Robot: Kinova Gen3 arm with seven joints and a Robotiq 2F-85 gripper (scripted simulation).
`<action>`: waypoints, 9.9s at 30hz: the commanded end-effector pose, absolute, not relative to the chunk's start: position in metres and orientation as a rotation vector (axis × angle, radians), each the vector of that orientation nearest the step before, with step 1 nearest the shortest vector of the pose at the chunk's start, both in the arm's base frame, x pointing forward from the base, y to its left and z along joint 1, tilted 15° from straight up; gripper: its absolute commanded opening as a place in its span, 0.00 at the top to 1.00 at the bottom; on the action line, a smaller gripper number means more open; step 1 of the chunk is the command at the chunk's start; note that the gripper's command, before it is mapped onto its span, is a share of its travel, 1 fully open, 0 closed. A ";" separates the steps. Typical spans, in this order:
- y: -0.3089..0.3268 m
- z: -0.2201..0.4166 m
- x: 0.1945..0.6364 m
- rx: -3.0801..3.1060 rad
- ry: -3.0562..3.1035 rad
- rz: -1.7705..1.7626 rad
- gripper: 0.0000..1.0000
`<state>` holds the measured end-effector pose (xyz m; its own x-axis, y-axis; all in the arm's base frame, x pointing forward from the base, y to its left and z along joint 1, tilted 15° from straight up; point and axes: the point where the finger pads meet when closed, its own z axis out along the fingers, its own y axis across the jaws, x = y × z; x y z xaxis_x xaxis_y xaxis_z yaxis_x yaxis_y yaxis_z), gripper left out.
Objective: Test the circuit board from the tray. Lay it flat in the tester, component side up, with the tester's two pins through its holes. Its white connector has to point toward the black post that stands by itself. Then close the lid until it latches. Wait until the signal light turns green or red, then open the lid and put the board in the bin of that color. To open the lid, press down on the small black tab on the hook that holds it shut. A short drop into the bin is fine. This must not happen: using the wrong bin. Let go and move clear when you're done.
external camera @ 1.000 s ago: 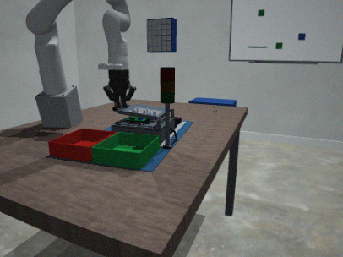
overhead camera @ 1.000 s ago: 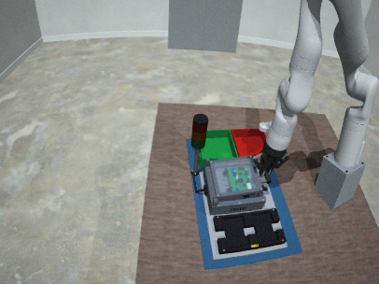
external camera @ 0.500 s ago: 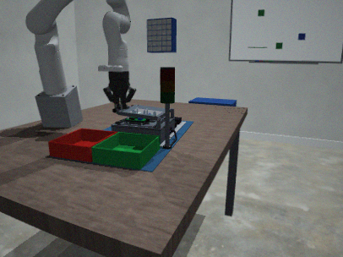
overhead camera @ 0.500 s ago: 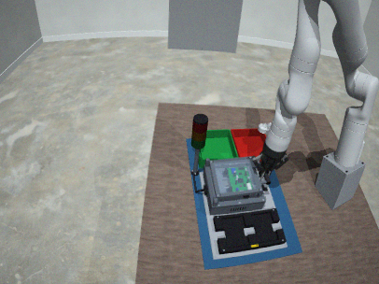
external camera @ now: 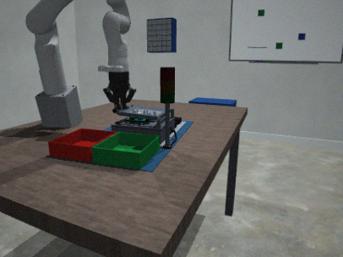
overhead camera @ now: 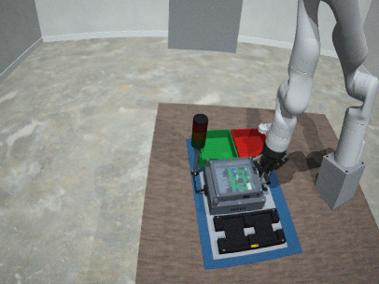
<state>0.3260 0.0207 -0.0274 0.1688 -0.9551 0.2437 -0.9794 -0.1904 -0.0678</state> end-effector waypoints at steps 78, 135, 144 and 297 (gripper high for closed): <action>0.017 -0.042 0.327 2.316 -1.925 0.351 0.50; 0.027 -0.003 0.323 2.316 -1.925 0.351 0.50; 0.034 0.029 0.320 2.316 -1.925 0.351 0.50; 0.046 0.077 0.314 2.316 -1.925 0.351 1.00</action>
<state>0.3131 0.0407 0.0740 0.1615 -0.9545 0.2507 -0.9819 -0.1808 -0.0558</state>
